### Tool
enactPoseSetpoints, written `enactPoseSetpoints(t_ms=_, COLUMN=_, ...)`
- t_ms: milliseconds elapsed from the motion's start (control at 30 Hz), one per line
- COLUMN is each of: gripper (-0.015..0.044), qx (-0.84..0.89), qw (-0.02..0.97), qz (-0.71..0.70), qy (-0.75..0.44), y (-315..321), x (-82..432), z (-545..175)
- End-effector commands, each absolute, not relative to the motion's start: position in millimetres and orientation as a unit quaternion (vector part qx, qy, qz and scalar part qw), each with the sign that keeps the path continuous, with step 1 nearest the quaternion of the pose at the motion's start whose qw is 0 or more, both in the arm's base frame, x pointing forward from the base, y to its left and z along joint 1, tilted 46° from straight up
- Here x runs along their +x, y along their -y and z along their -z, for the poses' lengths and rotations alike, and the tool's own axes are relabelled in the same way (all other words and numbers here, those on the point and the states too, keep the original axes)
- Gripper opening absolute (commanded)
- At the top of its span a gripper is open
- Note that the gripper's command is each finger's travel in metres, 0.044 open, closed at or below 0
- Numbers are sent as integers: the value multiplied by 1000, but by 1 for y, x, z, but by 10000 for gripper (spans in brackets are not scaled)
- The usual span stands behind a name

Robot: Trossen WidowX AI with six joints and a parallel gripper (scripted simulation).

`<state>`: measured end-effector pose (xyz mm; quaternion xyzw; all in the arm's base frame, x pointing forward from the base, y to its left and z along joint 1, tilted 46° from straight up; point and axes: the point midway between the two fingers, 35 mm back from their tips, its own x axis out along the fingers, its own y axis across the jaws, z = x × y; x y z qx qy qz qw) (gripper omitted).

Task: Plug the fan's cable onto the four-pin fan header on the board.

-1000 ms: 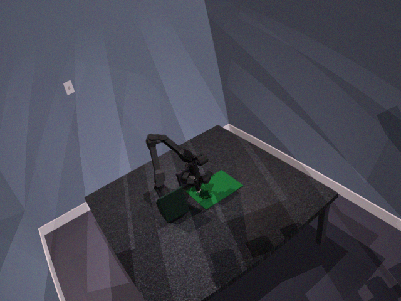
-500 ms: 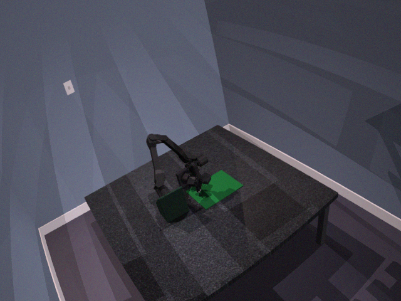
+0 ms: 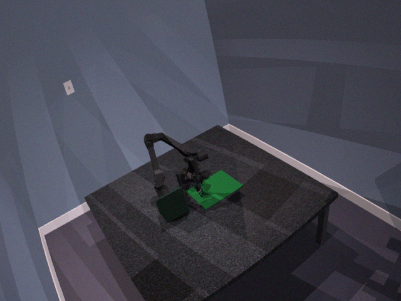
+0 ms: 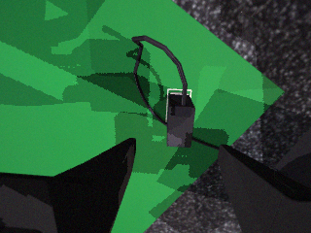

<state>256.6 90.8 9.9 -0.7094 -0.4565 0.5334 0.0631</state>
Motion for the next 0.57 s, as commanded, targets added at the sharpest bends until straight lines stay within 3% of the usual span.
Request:
enactPoseSetpoints(t_ms=0, gripper=260, qx=-708, qw=61, qz=-532, qy=461, y=-85, x=255, z=-19)
enactPoseSetpoints(t_ms=100, gripper=260, qx=-708, qw=61, qz=-531, qy=461, y=-85, x=262, z=-20)
enactPoseSetpoints(t_ms=533, gripper=260, qx=-710, qw=60, qz=-529, qy=461, y=-89, x=376, z=-27)
